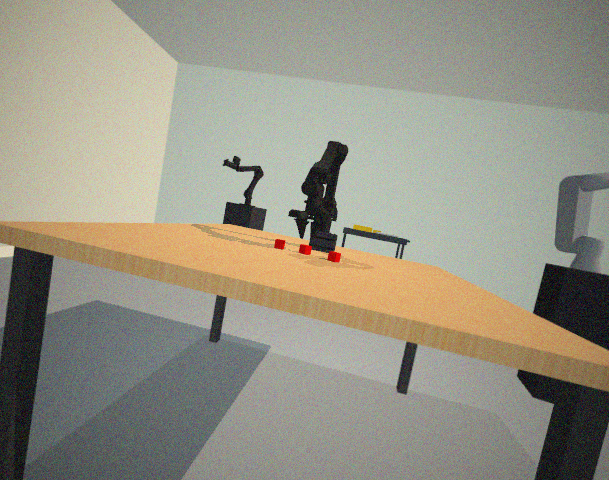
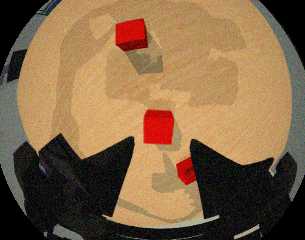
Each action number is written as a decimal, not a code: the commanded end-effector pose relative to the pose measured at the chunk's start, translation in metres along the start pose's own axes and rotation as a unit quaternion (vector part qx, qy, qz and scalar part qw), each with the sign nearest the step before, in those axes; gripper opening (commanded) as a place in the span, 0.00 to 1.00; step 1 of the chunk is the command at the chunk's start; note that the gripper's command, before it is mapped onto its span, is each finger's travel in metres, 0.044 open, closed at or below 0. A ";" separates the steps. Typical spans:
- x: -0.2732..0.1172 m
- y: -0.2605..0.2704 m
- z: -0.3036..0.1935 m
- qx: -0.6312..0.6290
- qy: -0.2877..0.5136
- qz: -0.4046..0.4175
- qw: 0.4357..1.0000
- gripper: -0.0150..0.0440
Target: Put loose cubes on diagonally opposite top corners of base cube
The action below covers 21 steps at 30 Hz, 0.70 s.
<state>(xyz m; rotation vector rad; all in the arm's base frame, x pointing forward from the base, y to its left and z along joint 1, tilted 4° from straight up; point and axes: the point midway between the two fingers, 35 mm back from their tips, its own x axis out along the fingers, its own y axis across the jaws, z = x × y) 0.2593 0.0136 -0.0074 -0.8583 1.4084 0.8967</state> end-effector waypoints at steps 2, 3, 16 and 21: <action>0.008 0.004 -0.001 0.003 0.001 0.008 1.000 0.70; 0.009 0.004 -0.001 0.003 0.001 0.008 1.000 0.70; 0.030 0.004 -0.001 0.003 0.001 0.008 1.000 0.70; 0.038 0.004 -0.001 0.003 0.001 0.008 1.000 0.70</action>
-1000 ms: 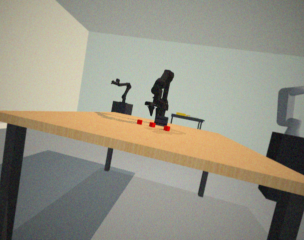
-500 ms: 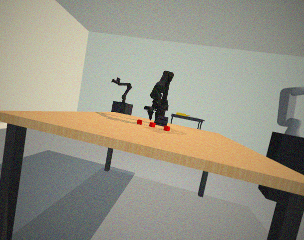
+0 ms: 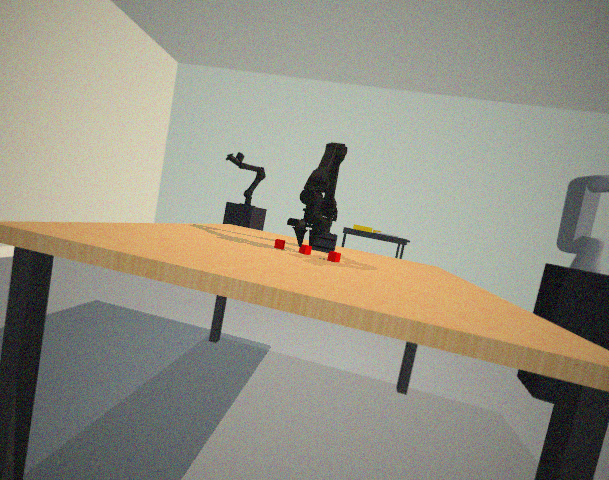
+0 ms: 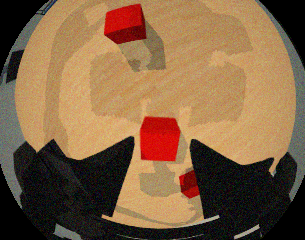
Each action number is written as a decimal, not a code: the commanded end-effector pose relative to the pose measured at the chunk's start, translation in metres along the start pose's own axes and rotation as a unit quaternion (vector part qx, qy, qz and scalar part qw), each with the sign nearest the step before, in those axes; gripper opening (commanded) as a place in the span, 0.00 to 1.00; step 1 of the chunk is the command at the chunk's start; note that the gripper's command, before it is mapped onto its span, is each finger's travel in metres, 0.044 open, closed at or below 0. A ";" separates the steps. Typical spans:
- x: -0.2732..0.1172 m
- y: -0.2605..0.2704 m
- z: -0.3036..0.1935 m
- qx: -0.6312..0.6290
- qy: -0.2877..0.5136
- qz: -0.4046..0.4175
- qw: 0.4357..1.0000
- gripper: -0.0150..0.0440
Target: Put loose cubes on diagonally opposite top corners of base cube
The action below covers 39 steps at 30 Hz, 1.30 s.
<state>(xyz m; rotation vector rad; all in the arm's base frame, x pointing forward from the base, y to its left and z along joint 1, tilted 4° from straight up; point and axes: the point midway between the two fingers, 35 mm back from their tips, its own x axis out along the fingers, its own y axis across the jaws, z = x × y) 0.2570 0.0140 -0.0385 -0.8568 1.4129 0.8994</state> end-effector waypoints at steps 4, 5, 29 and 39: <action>0.009 0.003 -0.001 0.003 0.000 0.006 1.000 0.66; 0.009 0.003 -0.001 0.003 0.000 0.006 1.000 0.61; -0.036 -0.004 0.003 0.003 0.000 0.005 1.000 0.43; -0.068 -0.004 0.002 0.003 0.000 0.005 1.000 0.43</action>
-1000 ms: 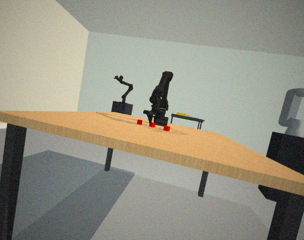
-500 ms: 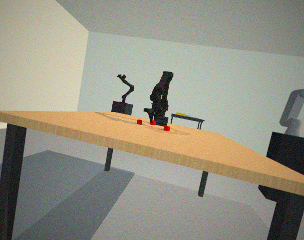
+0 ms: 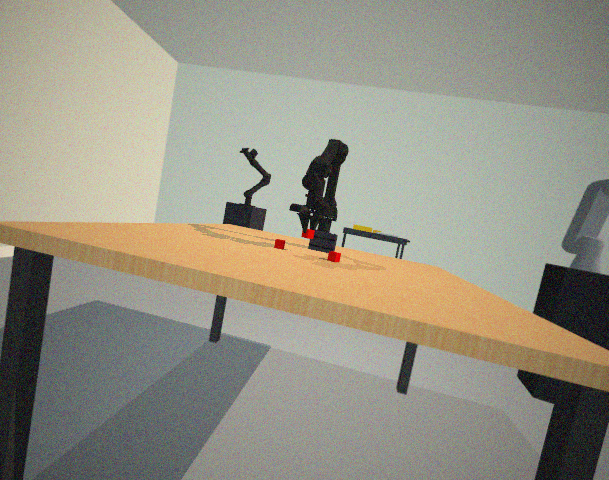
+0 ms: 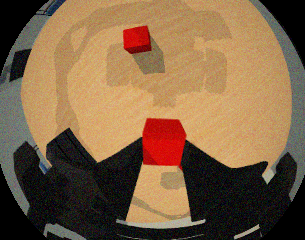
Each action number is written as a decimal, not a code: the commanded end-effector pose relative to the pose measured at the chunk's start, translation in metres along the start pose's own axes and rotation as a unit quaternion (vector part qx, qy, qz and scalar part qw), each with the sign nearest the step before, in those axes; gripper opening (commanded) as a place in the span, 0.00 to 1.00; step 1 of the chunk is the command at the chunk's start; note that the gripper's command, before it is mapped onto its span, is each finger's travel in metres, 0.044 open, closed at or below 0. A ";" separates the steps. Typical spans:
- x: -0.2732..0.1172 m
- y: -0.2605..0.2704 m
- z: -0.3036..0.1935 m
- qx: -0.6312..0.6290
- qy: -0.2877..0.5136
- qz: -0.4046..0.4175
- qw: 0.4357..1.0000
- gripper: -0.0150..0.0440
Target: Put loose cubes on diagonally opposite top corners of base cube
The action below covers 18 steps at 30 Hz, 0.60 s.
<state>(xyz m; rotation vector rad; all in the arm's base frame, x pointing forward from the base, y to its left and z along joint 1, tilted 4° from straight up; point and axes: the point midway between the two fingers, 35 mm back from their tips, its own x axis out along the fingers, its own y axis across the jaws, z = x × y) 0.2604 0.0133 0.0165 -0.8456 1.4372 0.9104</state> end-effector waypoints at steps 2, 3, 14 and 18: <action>-0.019 -0.001 0.001 0.001 -0.006 -0.006 1.000 0.43; -0.022 -0.001 0.001 0.001 -0.006 -0.006 1.000 0.43; -0.046 0.003 -0.001 0.002 -0.006 -0.006 1.000 0.43; -0.044 0.003 0.005 0.012 -0.006 -0.007 1.000 0.43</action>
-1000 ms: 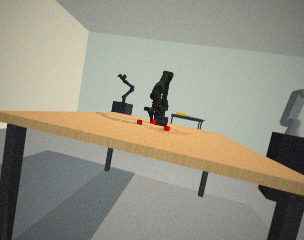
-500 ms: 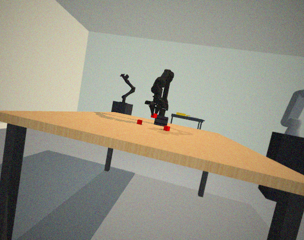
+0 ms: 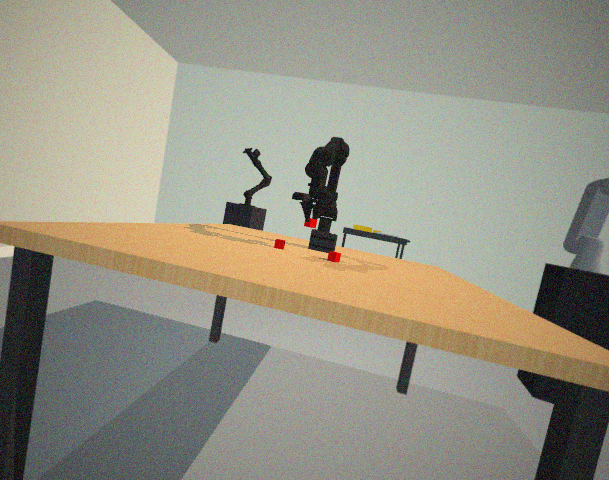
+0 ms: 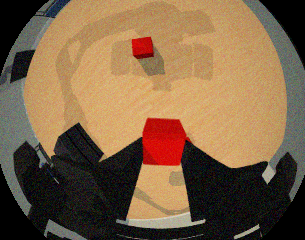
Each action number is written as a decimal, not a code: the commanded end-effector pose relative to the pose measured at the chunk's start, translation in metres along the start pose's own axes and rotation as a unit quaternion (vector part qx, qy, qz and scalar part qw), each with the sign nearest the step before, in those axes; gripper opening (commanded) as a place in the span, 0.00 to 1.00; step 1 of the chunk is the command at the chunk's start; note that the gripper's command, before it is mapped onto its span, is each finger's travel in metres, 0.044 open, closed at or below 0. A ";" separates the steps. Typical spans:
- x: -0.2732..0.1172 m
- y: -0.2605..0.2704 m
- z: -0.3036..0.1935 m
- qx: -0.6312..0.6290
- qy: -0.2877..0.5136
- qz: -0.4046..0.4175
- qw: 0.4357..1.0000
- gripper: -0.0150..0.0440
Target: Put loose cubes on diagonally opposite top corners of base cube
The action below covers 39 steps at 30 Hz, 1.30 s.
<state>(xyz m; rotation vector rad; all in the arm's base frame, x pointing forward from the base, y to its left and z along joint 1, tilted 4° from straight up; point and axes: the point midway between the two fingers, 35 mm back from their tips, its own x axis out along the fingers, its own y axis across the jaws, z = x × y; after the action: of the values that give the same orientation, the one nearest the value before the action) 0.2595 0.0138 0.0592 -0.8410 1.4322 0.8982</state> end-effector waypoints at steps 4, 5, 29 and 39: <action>0.002 -0.001 0.017 0.027 -0.004 -0.003 1.000 0.43; 0.002 -0.001 0.020 0.031 -0.005 -0.003 0.999 0.43; 0.021 0.009 0.080 0.150 -0.008 -0.003 0.989 0.43; 0.029 0.015 0.102 0.216 -0.009 -0.001 0.976 0.43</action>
<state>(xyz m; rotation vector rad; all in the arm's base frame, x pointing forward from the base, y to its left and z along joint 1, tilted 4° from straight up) 0.2874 0.1037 0.0316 -0.5394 1.5314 0.5841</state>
